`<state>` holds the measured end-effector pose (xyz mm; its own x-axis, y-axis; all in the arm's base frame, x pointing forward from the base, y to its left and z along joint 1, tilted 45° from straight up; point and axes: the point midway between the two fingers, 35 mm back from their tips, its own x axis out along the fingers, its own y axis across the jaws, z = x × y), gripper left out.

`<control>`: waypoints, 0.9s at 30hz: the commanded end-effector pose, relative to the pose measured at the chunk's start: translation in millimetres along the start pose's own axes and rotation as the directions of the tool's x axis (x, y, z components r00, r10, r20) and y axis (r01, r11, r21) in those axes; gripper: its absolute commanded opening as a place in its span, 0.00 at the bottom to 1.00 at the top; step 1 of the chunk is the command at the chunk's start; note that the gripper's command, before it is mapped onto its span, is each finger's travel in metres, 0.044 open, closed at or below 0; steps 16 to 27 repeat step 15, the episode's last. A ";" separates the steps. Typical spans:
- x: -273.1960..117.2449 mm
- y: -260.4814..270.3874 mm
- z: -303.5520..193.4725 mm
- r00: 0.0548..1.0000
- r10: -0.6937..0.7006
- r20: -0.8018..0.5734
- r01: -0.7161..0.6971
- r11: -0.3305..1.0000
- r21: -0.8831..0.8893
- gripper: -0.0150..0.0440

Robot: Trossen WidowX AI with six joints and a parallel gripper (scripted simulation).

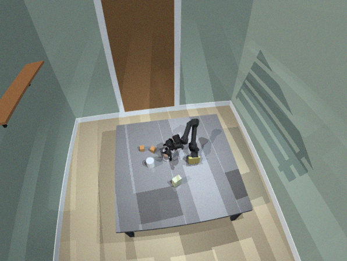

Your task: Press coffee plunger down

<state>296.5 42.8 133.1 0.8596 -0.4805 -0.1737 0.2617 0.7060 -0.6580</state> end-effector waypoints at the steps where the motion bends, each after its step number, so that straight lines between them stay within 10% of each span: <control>1: -3.7 3.6 8.7 1.000 0.022 0.016 -0.021 1.000 -0.004 1.00; 27: -52.9 -18.9 40.9 0.998 -0.038 -0.055 0.037 0.999 -0.018 1.00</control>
